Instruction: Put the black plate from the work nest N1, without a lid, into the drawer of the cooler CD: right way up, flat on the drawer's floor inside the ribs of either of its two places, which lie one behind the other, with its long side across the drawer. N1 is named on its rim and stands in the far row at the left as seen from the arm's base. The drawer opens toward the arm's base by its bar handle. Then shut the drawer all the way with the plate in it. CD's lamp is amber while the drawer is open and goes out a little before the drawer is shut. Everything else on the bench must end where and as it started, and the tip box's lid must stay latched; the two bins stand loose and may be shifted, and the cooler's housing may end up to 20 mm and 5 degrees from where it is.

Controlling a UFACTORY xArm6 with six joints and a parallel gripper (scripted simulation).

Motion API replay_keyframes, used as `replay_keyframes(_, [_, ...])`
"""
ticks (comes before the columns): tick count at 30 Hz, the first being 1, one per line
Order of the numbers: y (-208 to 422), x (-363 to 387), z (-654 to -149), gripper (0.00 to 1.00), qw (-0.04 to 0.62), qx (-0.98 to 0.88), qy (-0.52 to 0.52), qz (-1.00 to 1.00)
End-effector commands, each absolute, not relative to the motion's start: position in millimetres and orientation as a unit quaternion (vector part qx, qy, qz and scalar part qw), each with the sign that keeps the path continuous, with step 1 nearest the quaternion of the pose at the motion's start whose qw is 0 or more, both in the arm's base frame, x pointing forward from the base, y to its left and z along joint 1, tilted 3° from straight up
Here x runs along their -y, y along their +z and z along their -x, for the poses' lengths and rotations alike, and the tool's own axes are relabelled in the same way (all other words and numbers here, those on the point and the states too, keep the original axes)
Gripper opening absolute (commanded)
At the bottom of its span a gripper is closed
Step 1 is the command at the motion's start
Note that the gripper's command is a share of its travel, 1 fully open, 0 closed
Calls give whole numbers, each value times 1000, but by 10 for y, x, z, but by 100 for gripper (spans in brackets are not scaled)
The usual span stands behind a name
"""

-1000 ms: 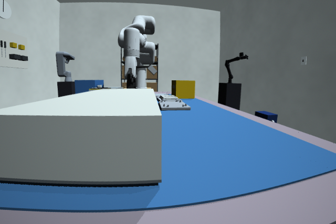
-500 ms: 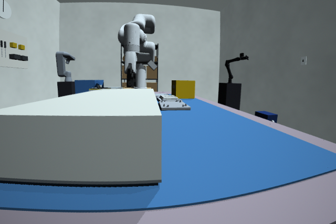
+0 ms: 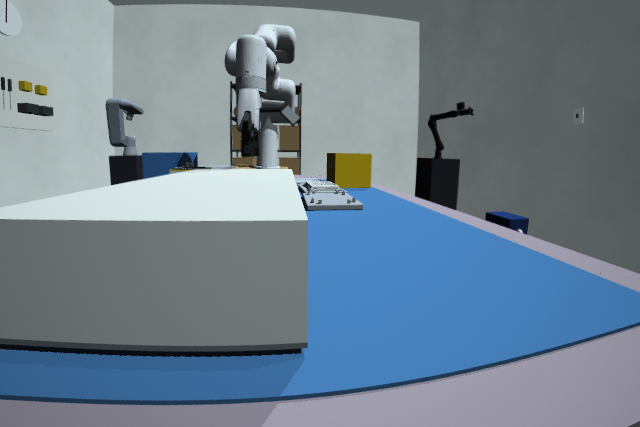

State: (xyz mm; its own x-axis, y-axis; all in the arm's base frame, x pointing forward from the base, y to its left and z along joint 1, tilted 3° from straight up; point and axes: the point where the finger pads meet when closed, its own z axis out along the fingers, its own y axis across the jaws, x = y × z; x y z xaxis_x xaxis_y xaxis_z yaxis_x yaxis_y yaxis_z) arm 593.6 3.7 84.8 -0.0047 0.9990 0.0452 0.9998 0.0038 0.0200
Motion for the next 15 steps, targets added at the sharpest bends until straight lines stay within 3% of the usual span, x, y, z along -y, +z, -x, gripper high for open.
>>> replay_keyframes(1, [924,-34,-5949,100,7,708,-25,705])
replay_keyframes(15, [1124,-25,-5944,100,7,708,-25,705])
